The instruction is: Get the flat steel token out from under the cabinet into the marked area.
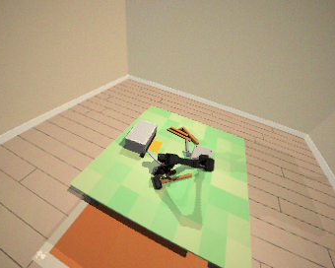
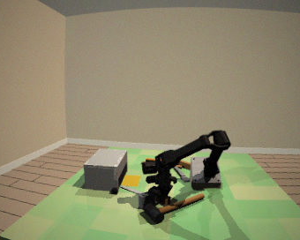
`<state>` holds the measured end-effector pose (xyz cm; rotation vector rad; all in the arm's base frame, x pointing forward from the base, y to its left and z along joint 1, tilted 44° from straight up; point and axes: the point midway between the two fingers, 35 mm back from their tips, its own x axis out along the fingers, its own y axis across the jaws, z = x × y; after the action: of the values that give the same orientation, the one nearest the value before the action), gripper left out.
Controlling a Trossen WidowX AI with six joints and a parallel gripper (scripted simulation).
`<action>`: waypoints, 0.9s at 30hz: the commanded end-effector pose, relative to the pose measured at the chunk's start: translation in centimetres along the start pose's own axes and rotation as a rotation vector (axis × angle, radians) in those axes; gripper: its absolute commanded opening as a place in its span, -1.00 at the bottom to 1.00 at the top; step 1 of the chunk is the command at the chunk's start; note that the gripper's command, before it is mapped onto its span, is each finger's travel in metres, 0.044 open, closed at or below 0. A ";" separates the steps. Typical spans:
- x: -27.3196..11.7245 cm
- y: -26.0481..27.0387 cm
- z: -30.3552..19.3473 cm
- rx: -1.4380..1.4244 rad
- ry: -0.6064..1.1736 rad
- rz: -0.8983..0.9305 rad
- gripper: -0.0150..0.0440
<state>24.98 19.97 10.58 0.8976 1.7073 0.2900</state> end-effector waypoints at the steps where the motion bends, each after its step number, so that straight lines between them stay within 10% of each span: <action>1: 0.0 0.1 0.6 -0.009 -0.002 0.002 -0.49; 27: 0.0 0.1 4.0 -0.012 -0.003 0.001 -0.49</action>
<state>28.11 19.05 9.37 0.8945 1.7063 0.2919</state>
